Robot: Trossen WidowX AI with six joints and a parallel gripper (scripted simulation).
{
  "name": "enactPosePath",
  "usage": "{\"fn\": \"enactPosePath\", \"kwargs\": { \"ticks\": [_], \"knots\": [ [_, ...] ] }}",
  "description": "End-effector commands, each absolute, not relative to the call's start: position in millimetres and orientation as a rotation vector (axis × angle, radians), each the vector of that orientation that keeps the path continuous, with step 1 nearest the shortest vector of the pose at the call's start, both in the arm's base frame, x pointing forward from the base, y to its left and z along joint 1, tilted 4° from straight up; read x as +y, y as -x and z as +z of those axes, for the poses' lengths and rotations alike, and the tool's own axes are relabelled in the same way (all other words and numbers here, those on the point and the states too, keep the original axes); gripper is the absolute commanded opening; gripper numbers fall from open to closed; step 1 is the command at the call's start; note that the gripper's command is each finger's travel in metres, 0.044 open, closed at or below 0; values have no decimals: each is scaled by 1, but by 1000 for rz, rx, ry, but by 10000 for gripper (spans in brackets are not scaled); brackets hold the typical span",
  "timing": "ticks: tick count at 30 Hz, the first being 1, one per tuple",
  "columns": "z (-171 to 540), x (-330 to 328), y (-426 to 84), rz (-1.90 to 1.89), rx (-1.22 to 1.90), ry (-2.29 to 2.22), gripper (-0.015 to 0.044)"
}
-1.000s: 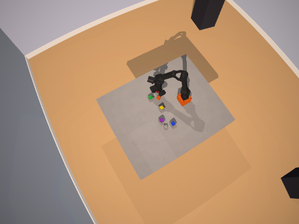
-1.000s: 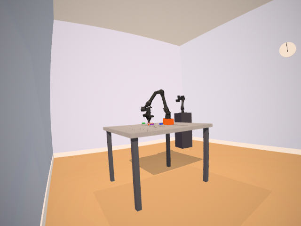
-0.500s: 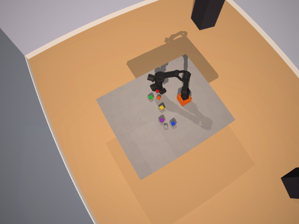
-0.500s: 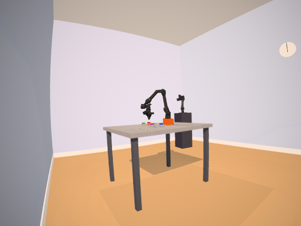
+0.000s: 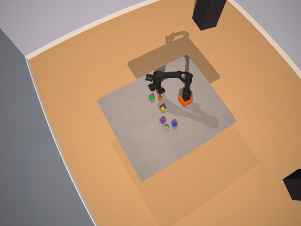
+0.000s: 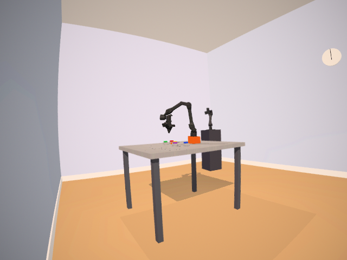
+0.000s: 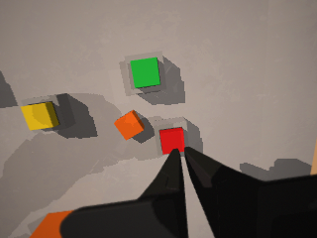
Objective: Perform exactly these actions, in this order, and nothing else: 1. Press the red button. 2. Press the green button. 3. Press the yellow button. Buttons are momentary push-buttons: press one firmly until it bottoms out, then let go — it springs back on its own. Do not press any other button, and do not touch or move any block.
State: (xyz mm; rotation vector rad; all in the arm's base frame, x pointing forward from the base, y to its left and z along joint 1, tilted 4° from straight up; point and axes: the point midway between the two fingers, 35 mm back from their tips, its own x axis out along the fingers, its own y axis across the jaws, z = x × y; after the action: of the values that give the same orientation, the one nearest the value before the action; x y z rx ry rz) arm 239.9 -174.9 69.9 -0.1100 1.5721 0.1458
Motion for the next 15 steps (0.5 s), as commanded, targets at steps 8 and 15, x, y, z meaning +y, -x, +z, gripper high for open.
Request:
{"fn": "enactPosePath", "kwargs": {
  "ticks": [8, 15],
  "knots": [
    [70, -145, -300, 141, 1577, 73, 20],
    [8, -142, -299, 141, 1577, 73, 20]
  ]
}}
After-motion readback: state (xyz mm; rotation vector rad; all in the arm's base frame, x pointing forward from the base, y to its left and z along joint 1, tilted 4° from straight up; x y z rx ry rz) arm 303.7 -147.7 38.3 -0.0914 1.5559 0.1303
